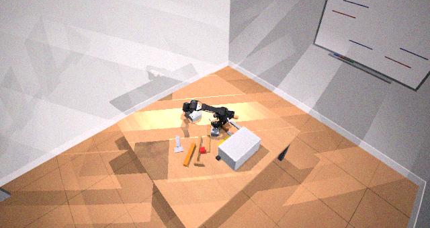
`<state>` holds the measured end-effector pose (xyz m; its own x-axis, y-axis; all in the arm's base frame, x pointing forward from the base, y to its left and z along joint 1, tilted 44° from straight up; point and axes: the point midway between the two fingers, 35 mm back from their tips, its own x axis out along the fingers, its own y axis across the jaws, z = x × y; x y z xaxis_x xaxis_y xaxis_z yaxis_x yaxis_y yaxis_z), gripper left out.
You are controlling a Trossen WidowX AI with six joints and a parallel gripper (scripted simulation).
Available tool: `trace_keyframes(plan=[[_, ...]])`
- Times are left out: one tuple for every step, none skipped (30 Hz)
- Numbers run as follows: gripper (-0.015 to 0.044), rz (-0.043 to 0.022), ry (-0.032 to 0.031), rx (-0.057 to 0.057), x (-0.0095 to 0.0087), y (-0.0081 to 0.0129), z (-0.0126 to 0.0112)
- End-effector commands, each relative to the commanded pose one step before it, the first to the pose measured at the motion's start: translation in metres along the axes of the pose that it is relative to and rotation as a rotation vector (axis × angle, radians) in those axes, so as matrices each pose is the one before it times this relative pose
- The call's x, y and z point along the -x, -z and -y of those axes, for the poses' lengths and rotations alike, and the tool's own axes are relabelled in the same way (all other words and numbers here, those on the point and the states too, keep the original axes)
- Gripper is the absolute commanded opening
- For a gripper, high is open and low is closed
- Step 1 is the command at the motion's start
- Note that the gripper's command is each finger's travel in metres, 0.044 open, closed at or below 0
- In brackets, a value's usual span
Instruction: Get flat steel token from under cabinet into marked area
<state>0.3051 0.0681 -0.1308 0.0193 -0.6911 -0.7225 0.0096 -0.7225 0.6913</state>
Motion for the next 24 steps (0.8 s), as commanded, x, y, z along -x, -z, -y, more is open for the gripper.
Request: trace_keyframes(plan=[[0.0000,-0.00149,0.00289,-0.0009,-0.00003,0.00642,0.00126],[0.0000,-0.00004,-0.00002,0.0000,0.00002,0.00110,-0.00005],[0.0000,-0.00004,-0.00002,0.0000,0.00003,0.00110,-0.00005],[0.0000,-0.00004,-0.00002,0.0000,0.00002,0.00111,-0.00005],[0.0000,-0.00004,-0.00002,0.0000,0.00002,0.00111,-0.00005],[0.0000,-0.00004,-0.00002,0.0000,0.00002,0.00111,-0.00005],[0.0000,-0.00004,-0.00002,0.0000,0.00002,0.00111,-0.00005],[0.0000,-0.00004,-0.00002,0.0000,0.00002,0.00111,-0.00005],[0.0000,-0.00004,-0.00002,0.0000,0.00002,0.00111,-0.00005],[0.0000,-0.00004,-0.00002,0.0000,0.00002,0.00111,-0.00005],[0.0000,-0.00004,-0.00002,0.0000,0.00002,0.00111,-0.00005],[0.0000,-0.00004,-0.00002,0.0000,0.00002,0.00111,-0.00005],[0.0000,-0.00004,-0.00002,0.0000,0.00002,0.00111,-0.00005],[0.0000,-0.00004,-0.00002,0.0000,0.00002,0.00111,-0.00005],[0.0000,-0.00004,-0.00002,0.0000,0.00002,0.00105,-0.00005],[0.0000,-0.00004,-0.00002,0.0000,0.00002,0.00105,-0.00004],[0.0000,-0.00004,-0.00002,0.0000,0.00002,0.00106,-0.00004],[0.0000,-0.00004,-0.00002,0.0000,0.00002,0.00106,-0.00004],[0.0000,-0.00004,-0.00001,0.0000,0.00002,0.00106,-0.00004],[0.0000,-0.00004,-0.00001,0.0000,0.00002,0.00106,-0.00004],[0.0000,-0.00004,-0.00001,0.0000,0.00002,0.00106,-0.00004],[0.0000,-0.00004,-0.00001,0.0000,0.00002,0.00106,-0.00004],[0.0000,-0.00004,-0.00001,0.0000,0.00002,0.00106,-0.00004],[0.0000,-0.00004,-0.00001,0.0000,0.00002,0.00106,-0.00004]])
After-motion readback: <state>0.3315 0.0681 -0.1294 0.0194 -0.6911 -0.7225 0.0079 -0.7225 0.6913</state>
